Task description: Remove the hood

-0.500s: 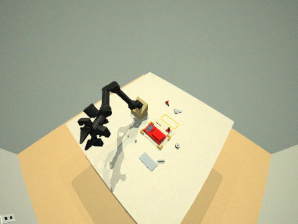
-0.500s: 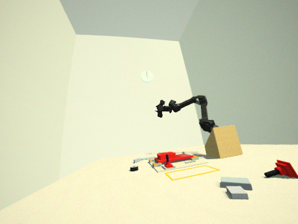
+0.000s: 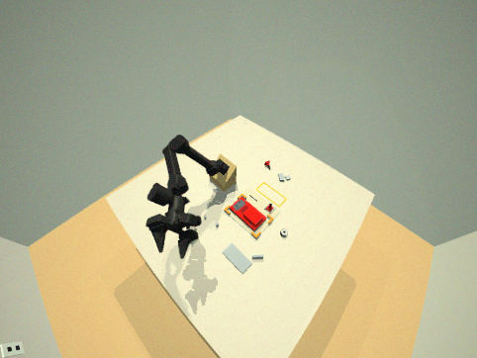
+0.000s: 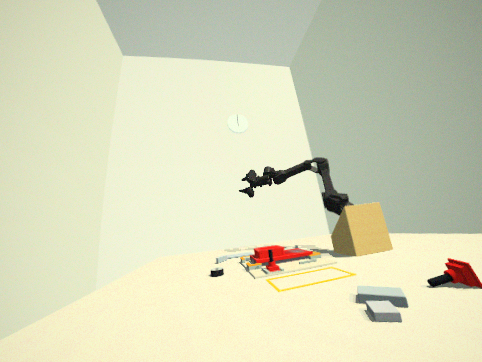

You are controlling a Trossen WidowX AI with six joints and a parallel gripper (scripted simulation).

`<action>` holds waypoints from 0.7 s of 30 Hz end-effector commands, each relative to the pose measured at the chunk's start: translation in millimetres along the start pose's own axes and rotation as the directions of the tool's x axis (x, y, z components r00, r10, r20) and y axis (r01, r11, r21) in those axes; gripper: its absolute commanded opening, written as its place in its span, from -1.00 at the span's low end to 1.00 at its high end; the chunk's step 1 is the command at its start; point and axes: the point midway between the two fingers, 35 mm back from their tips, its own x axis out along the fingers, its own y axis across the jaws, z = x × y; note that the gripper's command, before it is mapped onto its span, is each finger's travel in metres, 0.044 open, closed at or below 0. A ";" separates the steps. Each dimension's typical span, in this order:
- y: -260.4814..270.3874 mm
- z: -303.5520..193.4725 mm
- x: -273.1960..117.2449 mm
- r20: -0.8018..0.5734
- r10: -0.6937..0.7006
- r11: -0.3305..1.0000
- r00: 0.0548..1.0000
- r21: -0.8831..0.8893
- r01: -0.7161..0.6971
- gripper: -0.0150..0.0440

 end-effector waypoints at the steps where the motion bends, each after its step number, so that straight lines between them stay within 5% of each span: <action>1: 29.9 16.7 4.2 0.031 0.090 0.993 0.995 0.071 -0.092 1.00; 10: 98.0 47.1 9.5 0.065 0.316 0.908 0.946 0.268 -0.322 1.00; 21: 202.1 102.4 -13.5 0.108 0.644 0.629 0.758 0.488 -0.604 1.00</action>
